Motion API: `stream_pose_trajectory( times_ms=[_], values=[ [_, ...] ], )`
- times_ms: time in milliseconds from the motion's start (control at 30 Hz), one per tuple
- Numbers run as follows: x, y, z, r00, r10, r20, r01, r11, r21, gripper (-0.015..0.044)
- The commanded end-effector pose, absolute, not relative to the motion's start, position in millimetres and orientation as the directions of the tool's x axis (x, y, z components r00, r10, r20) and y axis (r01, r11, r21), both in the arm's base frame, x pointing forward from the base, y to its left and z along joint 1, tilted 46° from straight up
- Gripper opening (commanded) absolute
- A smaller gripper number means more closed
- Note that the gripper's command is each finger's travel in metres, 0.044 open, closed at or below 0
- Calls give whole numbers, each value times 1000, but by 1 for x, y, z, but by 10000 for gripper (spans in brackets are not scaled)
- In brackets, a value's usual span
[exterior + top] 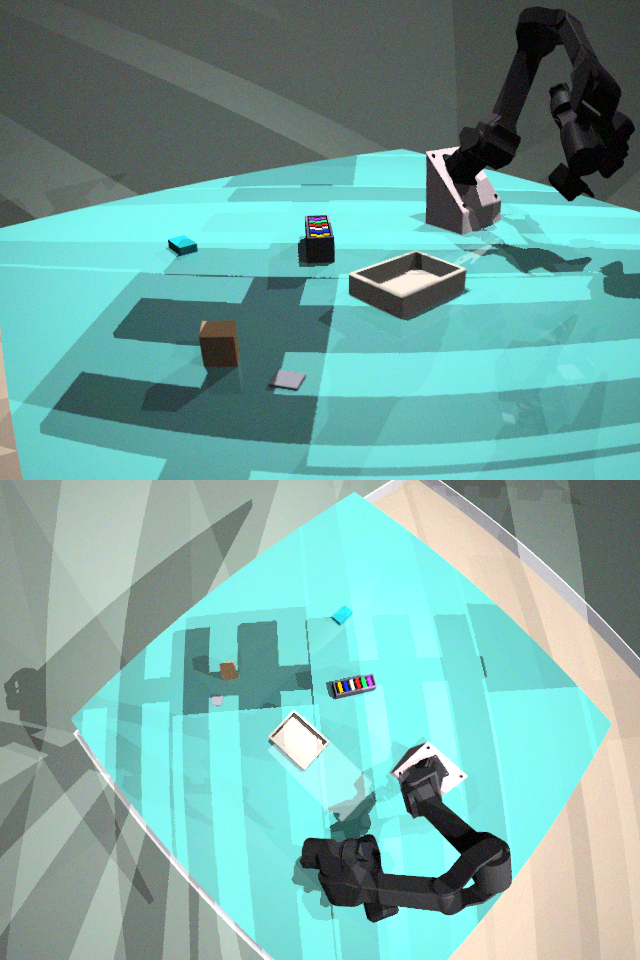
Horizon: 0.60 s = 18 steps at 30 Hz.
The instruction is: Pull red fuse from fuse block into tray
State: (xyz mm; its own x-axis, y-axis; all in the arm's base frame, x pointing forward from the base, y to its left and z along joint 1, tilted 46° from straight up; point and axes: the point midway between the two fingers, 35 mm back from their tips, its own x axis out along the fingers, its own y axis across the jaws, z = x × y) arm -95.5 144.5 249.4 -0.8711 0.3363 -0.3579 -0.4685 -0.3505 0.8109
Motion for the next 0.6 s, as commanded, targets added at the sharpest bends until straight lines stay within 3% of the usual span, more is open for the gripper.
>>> stream_pose_trajectory(
  times_ms=[0, 167, 400, 567],
  values=[
    [-95, 145, 249, -870, 339, -359, -470, -347, 811, 374],
    [-63, 175, 240, -811, 426, -401, -523, -221, 823, 242],
    [30, 211, 203, -636, 556, -535, -544, 169, 822, 61],
    [112, 215, 165, -518, 622, -587, -432, 402, 807, 61]
  ],
)
